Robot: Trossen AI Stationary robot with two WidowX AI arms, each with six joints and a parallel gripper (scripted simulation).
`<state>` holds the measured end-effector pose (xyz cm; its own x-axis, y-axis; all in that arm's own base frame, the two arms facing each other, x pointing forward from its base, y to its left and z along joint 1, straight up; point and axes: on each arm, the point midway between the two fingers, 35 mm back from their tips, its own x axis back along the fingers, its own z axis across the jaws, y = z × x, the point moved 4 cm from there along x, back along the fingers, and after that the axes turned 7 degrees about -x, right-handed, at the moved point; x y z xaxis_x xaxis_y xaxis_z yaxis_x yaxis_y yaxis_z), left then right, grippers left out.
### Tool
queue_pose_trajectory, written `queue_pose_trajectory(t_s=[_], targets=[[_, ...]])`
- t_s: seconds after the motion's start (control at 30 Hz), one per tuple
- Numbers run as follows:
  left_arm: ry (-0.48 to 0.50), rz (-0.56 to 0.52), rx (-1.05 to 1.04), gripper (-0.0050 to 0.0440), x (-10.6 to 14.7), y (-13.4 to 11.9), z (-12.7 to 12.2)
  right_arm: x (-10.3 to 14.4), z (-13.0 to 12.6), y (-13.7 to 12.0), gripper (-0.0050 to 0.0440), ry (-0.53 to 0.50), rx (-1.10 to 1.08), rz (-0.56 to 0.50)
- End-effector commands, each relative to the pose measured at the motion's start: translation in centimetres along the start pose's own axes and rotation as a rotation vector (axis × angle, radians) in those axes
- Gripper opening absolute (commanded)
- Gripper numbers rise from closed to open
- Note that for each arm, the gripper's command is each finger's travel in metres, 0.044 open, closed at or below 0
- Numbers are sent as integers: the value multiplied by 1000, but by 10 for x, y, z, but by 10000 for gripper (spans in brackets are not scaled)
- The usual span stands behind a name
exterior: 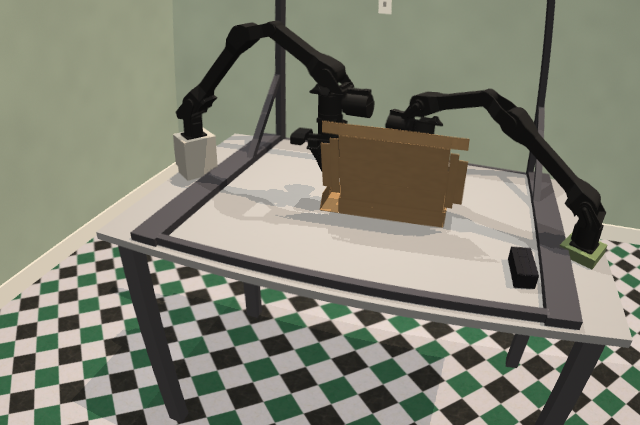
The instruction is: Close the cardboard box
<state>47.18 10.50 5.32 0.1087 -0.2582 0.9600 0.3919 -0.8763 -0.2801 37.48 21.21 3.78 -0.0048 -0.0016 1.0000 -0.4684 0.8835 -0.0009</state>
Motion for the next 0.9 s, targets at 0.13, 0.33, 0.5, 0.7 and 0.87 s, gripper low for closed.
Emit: queue_pose_trajectory(t_s=[0.13, 0.33, 0.5, 0.7, 0.87], targets=[[33, -4, 15, 98, 4, -1, 3, 13, -4, 0, 145, -35, 3, -3], [7, -3, 8, 98, -16, 4, -4, 13, -4, 0, 145, -35, 3, -3], [-6, -1, 4, 98, -38, 9, -16, 13, -4, 0, 145, -35, 3, -3], [2, -1, 6, 98, -52, 12, -25, 13, -4, 0, 145, -35, 3, -3], [14, -2, 10, 98, -55, 12, -29, 13, -4, 0, 145, -35, 3, -3]])
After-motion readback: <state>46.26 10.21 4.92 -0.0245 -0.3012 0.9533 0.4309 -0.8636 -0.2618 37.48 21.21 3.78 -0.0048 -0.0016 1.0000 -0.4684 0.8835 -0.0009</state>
